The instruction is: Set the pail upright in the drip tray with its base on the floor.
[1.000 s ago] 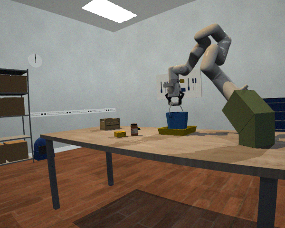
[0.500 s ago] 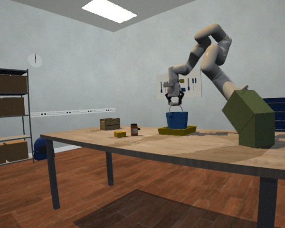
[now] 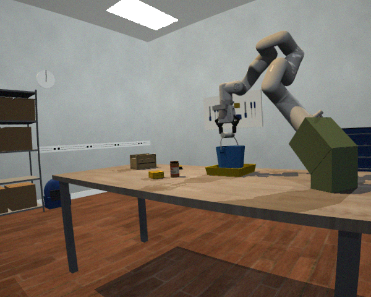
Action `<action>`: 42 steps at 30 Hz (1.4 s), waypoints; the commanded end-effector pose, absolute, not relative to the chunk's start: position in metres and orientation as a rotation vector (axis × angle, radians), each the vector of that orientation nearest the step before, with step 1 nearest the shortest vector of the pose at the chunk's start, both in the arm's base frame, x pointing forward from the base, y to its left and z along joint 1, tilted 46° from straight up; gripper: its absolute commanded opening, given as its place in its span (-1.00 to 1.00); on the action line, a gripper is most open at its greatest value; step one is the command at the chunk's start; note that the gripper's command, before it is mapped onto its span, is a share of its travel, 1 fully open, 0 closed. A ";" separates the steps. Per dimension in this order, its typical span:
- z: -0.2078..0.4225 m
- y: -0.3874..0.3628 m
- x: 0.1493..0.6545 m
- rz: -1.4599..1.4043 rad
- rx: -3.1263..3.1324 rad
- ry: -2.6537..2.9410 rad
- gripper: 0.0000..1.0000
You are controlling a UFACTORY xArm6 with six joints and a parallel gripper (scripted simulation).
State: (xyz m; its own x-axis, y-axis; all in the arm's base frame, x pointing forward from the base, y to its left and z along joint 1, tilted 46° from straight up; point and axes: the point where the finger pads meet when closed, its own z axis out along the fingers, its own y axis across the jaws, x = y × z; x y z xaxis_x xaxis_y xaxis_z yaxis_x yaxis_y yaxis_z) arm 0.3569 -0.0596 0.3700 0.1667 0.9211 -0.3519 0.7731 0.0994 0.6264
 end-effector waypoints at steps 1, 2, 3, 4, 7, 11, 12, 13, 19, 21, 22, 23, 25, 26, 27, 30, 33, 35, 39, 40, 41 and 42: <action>0.379 -0.055 0.350 0.253 1.696 1.629 1.00; 0.381 -0.054 0.348 0.253 1.696 1.629 1.00; 0.383 -0.053 0.347 0.253 1.696 1.629 1.00; 0.385 -0.052 0.345 0.253 1.696 1.629 1.00; 0.390 -0.049 0.341 0.253 1.696 1.629 1.00; 0.393 -0.048 0.338 0.253 1.696 1.629 1.00; 0.395 -0.047 0.336 0.253 1.696 1.629 1.00; 0.396 -0.046 0.335 0.253 1.696 1.629 1.00; 0.405 -0.041 0.327 0.253 1.696 1.629 1.00; 0.407 -0.040 0.326 0.253 1.696 1.629 1.00; 0.408 -0.040 0.325 0.253 1.696 1.629 1.00; 0.409 -0.039 0.324 0.253 1.696 1.629 1.00; 0.410 -0.038 0.322 0.253 1.696 1.629 1.00; 0.410 -0.038 0.322 0.253 1.696 1.629 1.00; 0.410 -0.038 0.322 0.253 1.696 1.629 1.00; 0.412 -0.037 0.321 0.253 1.696 1.629 1.00; 0.413 -0.037 0.320 0.253 1.696 1.629 1.00; 0.413 -0.037 0.320 0.253 1.696 1.629 1.00; 0.414 -0.037 0.320 0.253 1.696 1.629 1.00; 0.414 -0.037 0.320 0.253 1.696 1.629 1.00; 0.414 -0.037 0.320 0.253 1.696 1.629 1.00; 0.414 -0.037 0.320 0.253 1.696 1.629 1.00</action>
